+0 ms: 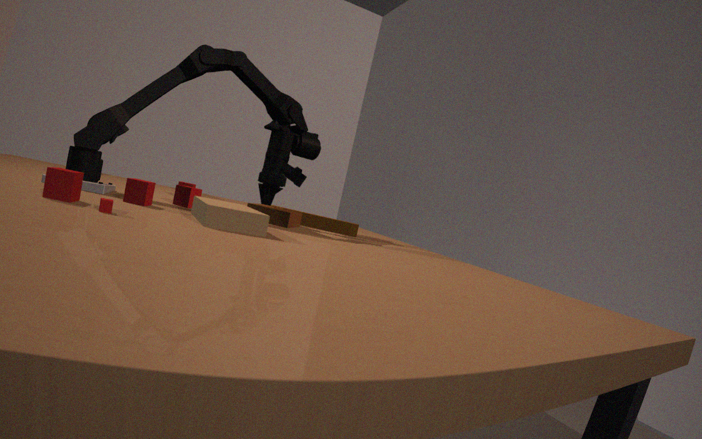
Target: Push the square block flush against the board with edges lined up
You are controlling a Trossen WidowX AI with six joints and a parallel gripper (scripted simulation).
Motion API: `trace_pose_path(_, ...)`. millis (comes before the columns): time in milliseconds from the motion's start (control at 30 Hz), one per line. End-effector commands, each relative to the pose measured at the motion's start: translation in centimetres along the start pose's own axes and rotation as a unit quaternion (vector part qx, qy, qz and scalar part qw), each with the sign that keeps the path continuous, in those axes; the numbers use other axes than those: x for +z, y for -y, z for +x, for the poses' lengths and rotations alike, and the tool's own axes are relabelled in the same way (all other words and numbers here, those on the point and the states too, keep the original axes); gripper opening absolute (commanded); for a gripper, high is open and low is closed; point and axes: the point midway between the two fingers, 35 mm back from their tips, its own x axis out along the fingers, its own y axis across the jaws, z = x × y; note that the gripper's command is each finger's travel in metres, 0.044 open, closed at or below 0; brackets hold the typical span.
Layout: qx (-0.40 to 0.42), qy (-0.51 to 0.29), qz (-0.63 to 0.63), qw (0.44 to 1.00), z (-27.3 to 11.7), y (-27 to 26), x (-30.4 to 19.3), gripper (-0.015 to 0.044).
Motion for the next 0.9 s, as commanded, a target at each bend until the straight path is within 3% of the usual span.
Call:
trace_pose_path(0,0.001,-0.001,-0.003,1.000,0.1,0.0,0.8,0.0000)
trace_pose_path(867,0.001,0.000,-0.003,1.000,0.2,0.8,3.9,0.0000)
